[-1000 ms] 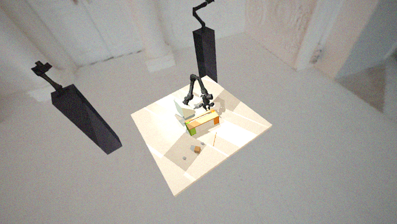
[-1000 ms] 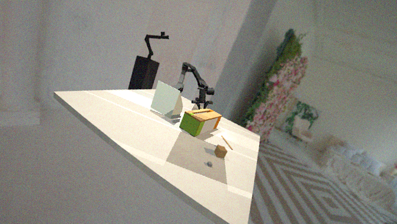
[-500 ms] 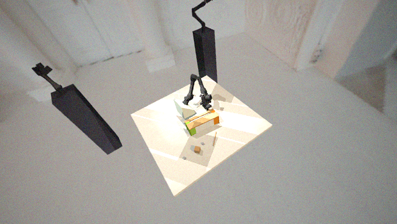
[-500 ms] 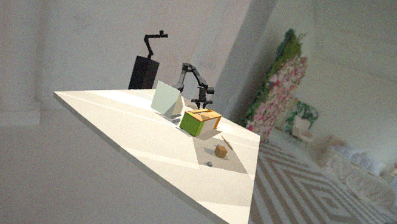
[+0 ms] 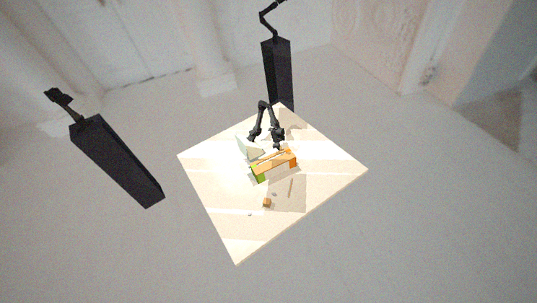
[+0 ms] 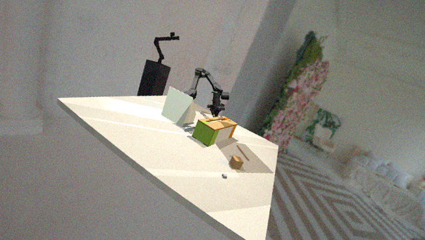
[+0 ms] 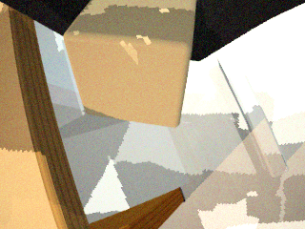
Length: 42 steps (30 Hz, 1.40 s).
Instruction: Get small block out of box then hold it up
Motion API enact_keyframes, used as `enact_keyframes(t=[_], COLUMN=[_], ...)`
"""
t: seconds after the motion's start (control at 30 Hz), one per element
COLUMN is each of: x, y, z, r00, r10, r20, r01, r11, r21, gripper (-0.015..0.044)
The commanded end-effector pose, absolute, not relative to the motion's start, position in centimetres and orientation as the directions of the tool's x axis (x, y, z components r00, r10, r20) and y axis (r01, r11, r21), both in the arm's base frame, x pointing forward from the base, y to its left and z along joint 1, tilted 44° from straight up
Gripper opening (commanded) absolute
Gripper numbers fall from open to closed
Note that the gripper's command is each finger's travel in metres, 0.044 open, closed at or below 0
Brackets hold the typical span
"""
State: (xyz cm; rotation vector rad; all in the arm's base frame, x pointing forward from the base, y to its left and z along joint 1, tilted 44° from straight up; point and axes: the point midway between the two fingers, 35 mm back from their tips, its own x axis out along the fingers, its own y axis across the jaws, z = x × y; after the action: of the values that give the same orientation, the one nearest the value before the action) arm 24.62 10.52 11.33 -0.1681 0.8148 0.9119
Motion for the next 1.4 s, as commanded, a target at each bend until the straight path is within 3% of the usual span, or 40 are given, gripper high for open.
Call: enact_keyframes(t=[0.0, 0.33, 0.7, 1.03, 1.37], x=[24.5, 24.2, 23.9, 23.6, 23.3], y=[10.2, 9.3, 8.4, 7.6, 6.8], z=[11.4, 11.5, 11.7, 12.0, 12.3], r00=[0.337, 0.332, 0.331, 0.335, 0.345], r10=[0.647, 0.664, 0.685, 0.703, 0.722], r20=[-0.684, -0.67, -0.65, -0.627, -0.6], r01=[-0.648, -0.321, 0.099, 0.464, 0.749], r11=[0.686, 0.747, 0.659, 0.456, 0.173], r21=[0.33, 0.582, 0.745, 0.76, 0.64], gripper=[0.0, 0.0, 0.0, 0.0, 0.0])
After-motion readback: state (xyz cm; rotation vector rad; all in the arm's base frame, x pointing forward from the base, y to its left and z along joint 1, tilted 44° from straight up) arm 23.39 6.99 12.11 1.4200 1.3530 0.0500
